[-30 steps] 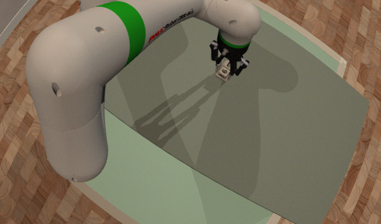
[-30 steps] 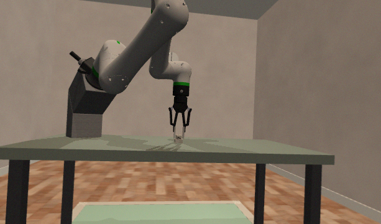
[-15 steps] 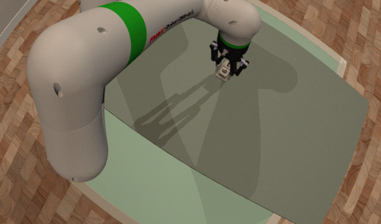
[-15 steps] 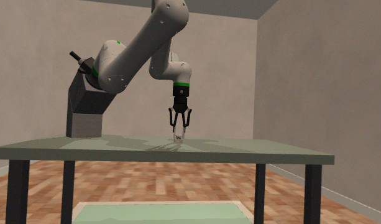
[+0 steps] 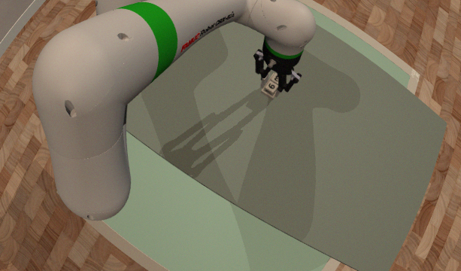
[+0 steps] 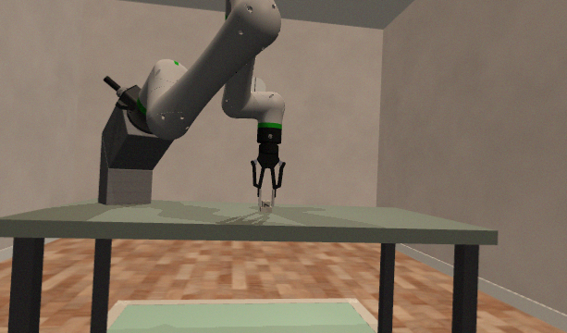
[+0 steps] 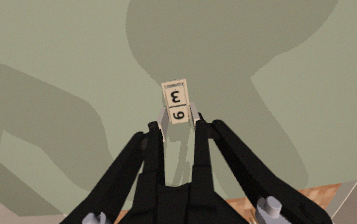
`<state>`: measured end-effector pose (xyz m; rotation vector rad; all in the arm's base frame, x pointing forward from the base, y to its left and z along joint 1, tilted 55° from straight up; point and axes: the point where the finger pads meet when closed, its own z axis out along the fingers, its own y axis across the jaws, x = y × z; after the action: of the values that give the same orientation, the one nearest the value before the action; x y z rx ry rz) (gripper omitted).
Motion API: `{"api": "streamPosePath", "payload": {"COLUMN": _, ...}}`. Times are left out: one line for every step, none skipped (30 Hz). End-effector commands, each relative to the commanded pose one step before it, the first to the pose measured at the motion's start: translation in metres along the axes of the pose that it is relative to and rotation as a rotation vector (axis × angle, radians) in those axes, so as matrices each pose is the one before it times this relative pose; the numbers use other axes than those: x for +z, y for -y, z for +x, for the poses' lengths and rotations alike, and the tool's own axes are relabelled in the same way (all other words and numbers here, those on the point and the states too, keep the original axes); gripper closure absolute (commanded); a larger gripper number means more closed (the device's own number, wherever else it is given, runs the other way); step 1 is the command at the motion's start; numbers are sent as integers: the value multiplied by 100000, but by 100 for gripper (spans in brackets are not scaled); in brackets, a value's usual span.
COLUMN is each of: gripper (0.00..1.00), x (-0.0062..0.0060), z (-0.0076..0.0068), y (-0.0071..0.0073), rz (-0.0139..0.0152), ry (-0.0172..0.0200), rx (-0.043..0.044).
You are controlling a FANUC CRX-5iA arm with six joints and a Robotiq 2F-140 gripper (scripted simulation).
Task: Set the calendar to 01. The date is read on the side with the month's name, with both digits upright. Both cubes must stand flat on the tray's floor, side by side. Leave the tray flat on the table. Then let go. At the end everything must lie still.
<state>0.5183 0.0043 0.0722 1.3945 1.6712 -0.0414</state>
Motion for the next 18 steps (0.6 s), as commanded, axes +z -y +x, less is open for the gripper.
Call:
{"api": "streamPosePath", "payload": {"gripper": 72, "x": -17, "z": 17, "y": -8, "rz": -19, "ry": -25, "rx": 0}}
{"api": "streamPosePath", "payload": {"gripper": 72, "x": 0, "z": 0, "y": 0, "rz": 0, "ry": 0, "rx": 0}}
{"api": "streamPosePath", "payload": {"gripper": 72, "x": 0, "z": 0, "y": 0, "rz": 0, "ry": 0, "rx": 0}}
{"api": "streamPosePath", "payload": {"gripper": 72, "x": 0, "z": 0, "y": 0, "rz": 0, "ry": 0, "rx": 0}}
{"api": "streamPosePath", "payload": {"gripper": 72, "x": 0, "z": 0, "y": 0, "rz": 0, "ry": 0, "rx": 0}}
{"api": "streamPosePath", "payload": {"gripper": 72, "x": 0, "z": 0, "y": 0, "rz": 0, "ry": 0, "rx": 0}}
{"api": "streamPosePath", "payload": {"gripper": 72, "x": 0, "z": 0, "y": 0, "rz": 0, "ry": 0, "rx": 0}}
{"api": "streamPosePath", "payload": {"gripper": 72, "x": 0, "z": 0, "y": 0, "rz": 0, "ry": 0, "rx": 0}}
{"api": "streamPosePath", "payload": {"gripper": 84, "x": 0, "z": 0, "y": 0, "rz": 0, "ry": 0, "rx": 0}}
{"api": "streamPosePath", "payload": {"gripper": 84, "x": 0, "z": 0, "y": 0, "rz": 0, "ry": 0, "rx": 0}}
{"api": "streamPosePath", "payload": {"gripper": 84, "x": 0, "z": 0, "y": 0, "rz": 0, "ry": 0, "rx": 0}}
{"api": "streamPosePath", "payload": {"gripper": 84, "x": 0, "z": 0, "y": 0, "rz": 0, "ry": 0, "rx": 0}}
{"api": "streamPosePath", "payload": {"gripper": 84, "x": 0, "z": 0, "y": 0, "rz": 0, "ry": 0, "rx": 0}}
{"api": "streamPosePath", "payload": {"gripper": 84, "x": 0, "z": 0, "y": 0, "rz": 0, "ry": 0, "rx": 0}}
{"api": "streamPosePath", "payload": {"gripper": 84, "x": 0, "z": 0, "y": 0, "rz": 0, "ry": 0, "rx": 0}}
{"api": "streamPosePath", "payload": {"gripper": 84, "x": 0, "z": 0, "y": 0, "rz": 0, "ry": 0, "rx": 0}}
{"api": "streamPosePath", "payload": {"gripper": 84, "x": 0, "z": 0, "y": 0, "rz": 0, "ry": 0, "rx": 0}}
{"api": "streamPosePath", "payload": {"gripper": 84, "x": 0, "z": 0, "y": 0, "rz": 0, "ry": 0, "rx": 0}}
